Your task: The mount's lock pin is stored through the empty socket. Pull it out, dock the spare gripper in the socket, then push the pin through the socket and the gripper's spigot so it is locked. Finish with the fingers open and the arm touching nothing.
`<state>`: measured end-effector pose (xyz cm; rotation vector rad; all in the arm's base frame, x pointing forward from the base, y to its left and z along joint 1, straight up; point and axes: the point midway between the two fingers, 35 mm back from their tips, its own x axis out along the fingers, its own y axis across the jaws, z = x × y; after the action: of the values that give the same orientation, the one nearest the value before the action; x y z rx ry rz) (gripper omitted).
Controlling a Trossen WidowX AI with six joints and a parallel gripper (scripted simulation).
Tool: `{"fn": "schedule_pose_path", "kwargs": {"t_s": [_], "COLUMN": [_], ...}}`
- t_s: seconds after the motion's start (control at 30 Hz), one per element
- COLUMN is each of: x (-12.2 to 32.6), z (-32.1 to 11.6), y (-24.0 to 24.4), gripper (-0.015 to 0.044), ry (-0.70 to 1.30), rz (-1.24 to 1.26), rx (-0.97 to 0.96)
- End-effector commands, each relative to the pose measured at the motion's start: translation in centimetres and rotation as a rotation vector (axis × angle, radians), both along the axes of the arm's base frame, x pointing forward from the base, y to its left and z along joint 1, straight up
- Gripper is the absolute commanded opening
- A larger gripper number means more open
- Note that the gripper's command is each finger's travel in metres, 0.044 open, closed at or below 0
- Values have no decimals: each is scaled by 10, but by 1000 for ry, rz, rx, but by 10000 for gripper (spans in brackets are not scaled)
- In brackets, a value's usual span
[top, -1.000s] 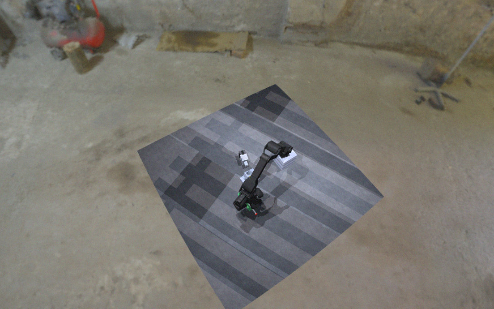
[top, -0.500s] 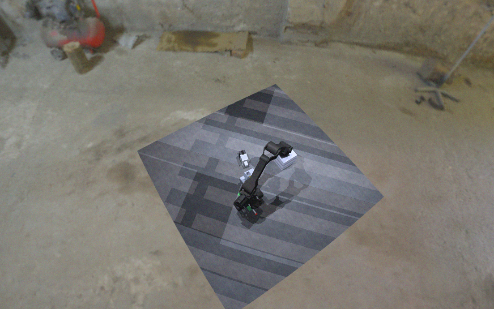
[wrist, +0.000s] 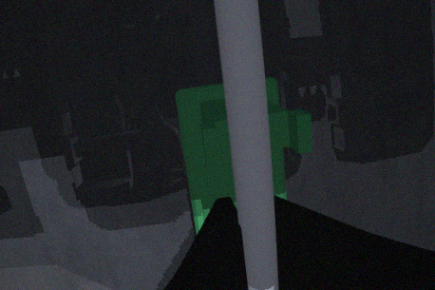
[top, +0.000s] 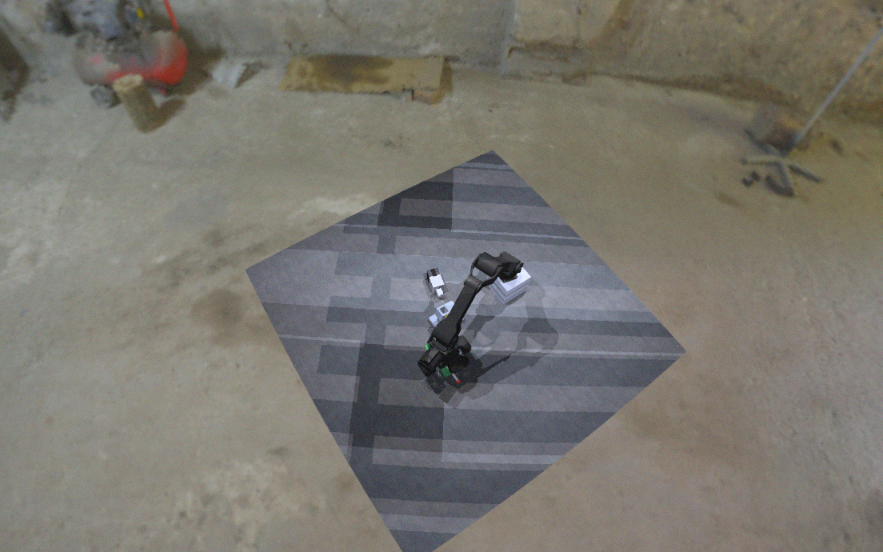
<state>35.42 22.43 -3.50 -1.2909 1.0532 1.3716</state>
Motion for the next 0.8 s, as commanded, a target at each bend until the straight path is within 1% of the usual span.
{"fn": "schedule_pose_path", "kwargs": {"t_s": [0.0, 0.43, 0.77], "x": [1, -6, -7], "z": [9, 27, 23], "y": [0, -4, -7], "gripper": [0, 0, 0], "ry": [-4, 20, 27], "rz": [0, 0, 0], "rx": [2, -12, -17]}}
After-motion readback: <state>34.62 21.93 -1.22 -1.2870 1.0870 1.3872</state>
